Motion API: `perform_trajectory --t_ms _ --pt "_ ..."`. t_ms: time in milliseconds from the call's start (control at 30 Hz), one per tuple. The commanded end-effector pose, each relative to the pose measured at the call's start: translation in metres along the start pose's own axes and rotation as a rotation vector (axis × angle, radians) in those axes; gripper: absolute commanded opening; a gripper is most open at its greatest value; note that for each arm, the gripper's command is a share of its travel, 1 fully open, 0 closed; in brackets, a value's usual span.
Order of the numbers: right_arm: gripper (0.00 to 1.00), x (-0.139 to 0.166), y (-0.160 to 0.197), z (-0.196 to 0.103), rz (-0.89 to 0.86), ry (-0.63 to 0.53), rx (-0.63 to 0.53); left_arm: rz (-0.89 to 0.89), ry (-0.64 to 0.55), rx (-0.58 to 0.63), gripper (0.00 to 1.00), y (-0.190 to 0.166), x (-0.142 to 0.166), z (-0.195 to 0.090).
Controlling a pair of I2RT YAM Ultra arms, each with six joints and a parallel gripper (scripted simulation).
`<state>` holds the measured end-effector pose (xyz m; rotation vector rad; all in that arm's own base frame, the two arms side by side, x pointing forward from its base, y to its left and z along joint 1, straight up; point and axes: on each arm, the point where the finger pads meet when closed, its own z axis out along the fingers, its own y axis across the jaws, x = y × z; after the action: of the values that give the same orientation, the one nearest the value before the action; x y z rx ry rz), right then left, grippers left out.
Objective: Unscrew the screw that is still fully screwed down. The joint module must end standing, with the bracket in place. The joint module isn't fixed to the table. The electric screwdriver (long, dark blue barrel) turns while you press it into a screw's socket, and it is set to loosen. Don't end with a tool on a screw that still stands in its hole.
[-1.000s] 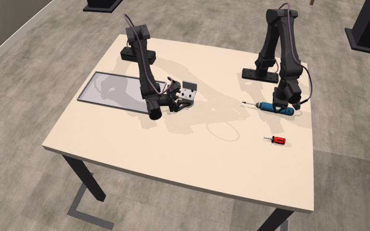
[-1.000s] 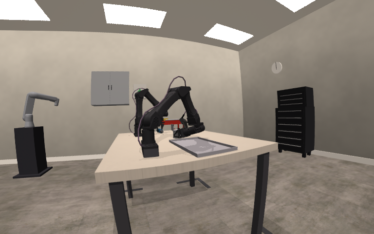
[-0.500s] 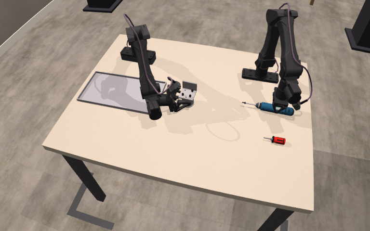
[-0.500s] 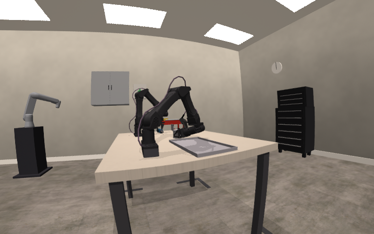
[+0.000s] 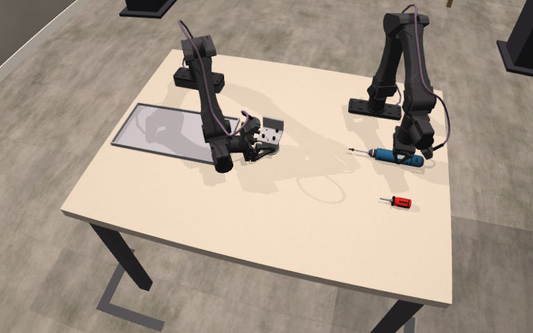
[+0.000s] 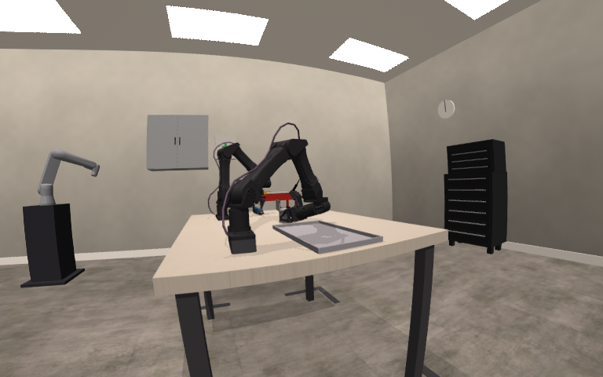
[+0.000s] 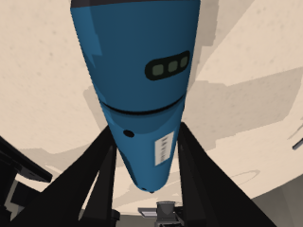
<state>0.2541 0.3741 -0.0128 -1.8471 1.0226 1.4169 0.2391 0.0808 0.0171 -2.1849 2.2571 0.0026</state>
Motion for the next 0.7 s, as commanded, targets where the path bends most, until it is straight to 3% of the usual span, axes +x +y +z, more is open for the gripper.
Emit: perform_trajectory --t_ms 0,500,533,667 --pt "0.59 -0.0121 -0.0048 0.0018 -0.026 -0.031 -0.009 0.014 -0.003 0.024 0.49 -0.0048 -0.0010 0.0025" --pt "0.59 -0.0121 -0.0048 0.0018 -0.026 -0.031 -0.009 0.008 -0.009 0.027 0.49 -0.0064 -0.0022 -0.0016" --pt "0.59 -0.0121 -0.0048 0.0018 -0.026 -0.031 -0.009 0.008 -0.009 0.027 0.57 -0.0064 -0.0022 -0.0016" --pt "0.59 -0.0121 -0.0048 0.0018 -0.026 -0.031 -0.009 0.008 -0.009 0.027 0.57 -0.0064 -0.0022 -0.0016"
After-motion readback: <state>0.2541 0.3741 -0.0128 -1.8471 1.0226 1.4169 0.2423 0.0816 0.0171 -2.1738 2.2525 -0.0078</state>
